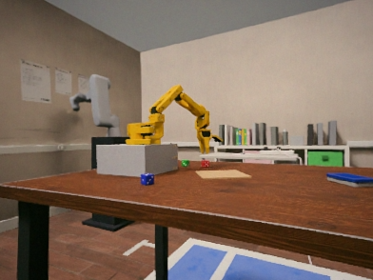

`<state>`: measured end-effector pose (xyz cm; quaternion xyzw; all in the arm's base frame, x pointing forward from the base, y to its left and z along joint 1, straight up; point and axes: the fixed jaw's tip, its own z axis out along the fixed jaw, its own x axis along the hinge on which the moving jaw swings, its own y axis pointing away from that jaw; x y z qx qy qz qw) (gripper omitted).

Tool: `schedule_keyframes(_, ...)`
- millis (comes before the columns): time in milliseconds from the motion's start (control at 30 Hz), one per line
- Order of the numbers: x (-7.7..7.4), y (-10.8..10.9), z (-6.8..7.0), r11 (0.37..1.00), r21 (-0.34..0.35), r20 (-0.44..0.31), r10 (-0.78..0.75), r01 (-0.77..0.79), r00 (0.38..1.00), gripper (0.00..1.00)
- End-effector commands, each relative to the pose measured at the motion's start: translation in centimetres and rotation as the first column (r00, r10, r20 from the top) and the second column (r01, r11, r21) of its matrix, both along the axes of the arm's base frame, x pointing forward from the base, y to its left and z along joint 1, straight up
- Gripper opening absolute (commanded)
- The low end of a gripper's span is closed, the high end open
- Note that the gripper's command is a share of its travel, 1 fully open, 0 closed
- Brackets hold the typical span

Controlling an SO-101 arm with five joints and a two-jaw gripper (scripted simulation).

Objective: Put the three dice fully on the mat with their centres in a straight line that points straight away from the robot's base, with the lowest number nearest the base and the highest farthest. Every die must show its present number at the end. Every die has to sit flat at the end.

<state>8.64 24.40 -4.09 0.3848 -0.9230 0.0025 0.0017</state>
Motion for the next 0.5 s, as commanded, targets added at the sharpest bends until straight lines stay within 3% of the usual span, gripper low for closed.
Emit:
schedule_keyframes(0, 0.1, -0.2, -0.3, 1.000, -0.014, -0.006, -0.016, 0.016, 1.000, 0.31)
schedule_keyframes(467, 0.1, -0.2, -1.8, 1.000, -0.014, -0.006, -0.016, 0.016, 1.000, 0.31)
